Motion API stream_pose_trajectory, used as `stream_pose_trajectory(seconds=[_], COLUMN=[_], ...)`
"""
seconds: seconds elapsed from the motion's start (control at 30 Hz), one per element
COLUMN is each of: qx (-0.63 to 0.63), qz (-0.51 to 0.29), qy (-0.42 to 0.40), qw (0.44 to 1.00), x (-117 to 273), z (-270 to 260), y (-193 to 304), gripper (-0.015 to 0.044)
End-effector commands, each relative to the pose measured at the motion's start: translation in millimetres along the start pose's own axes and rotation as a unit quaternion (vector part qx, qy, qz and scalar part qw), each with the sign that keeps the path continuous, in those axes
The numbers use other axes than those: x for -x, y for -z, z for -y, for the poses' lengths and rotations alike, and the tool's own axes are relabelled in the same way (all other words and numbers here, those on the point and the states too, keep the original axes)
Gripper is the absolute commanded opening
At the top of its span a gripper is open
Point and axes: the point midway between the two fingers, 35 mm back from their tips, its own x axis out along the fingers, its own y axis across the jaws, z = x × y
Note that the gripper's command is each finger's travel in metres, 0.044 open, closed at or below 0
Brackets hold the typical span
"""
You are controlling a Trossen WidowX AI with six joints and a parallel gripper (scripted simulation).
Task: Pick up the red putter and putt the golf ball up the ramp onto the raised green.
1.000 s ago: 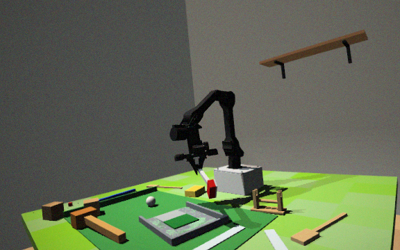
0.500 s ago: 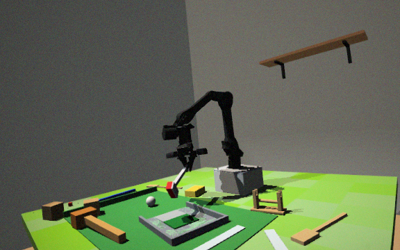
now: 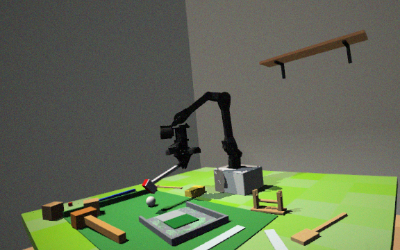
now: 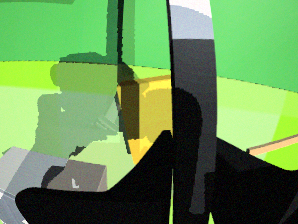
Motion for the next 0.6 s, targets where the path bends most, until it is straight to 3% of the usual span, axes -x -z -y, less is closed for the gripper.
stream_pose_trajectory(seconds=[0.0,0.27,0.57], qx=[-0.053,-0.151,-0.153], qz=[-0.002,-0.013,-0.013], qy=[0.007,0.015,0.015], qw=[0.999,0.988,0.988], x=[4,8,-9], z=[16,40,41], y=[13,43,44], gripper=[0.0,0.0,0.0])
